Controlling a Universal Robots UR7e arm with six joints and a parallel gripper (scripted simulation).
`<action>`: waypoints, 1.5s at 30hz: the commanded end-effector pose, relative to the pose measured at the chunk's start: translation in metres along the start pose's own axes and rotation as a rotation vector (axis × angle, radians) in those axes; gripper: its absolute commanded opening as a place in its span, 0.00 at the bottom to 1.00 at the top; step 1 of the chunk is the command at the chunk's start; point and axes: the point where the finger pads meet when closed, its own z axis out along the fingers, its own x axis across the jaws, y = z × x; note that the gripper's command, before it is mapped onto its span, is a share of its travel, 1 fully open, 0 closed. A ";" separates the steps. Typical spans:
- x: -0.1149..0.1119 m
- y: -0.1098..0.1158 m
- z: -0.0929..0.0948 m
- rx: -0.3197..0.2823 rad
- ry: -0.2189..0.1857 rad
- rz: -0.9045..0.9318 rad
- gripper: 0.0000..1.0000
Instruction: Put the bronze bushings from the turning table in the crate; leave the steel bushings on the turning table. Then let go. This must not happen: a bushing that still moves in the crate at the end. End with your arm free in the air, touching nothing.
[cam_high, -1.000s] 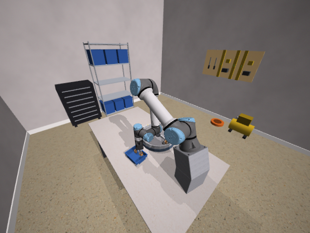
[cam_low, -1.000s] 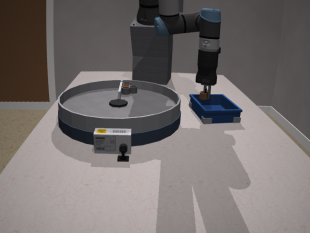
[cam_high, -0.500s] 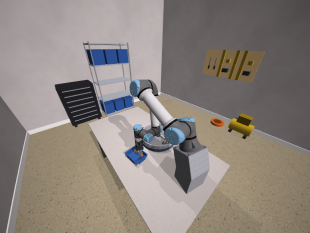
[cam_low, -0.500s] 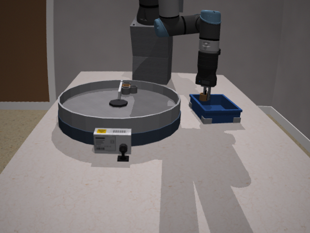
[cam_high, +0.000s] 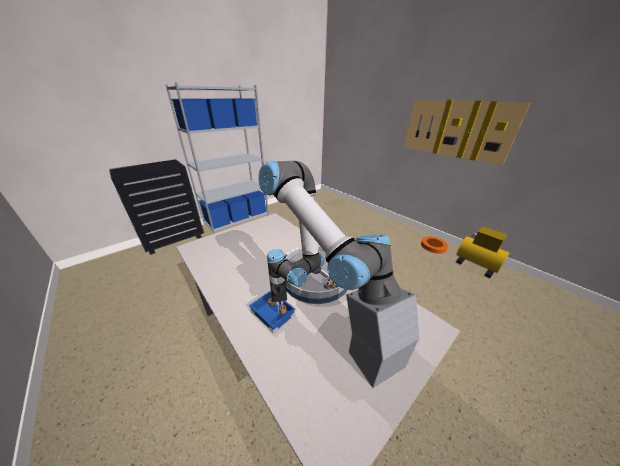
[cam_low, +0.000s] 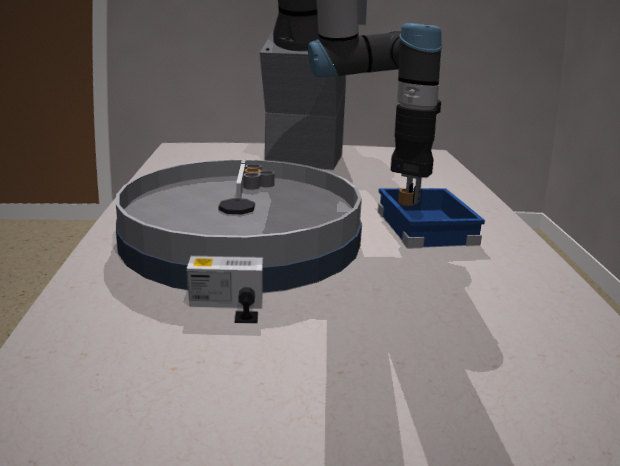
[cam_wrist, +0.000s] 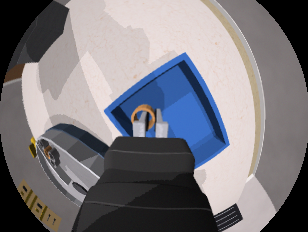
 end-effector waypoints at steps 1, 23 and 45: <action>0.000 0.000 0.006 -0.001 0.001 0.000 0.00; 0.000 0.000 0.016 -0.001 0.001 0.000 0.00; 0.000 0.000 0.024 0.000 0.000 0.000 0.00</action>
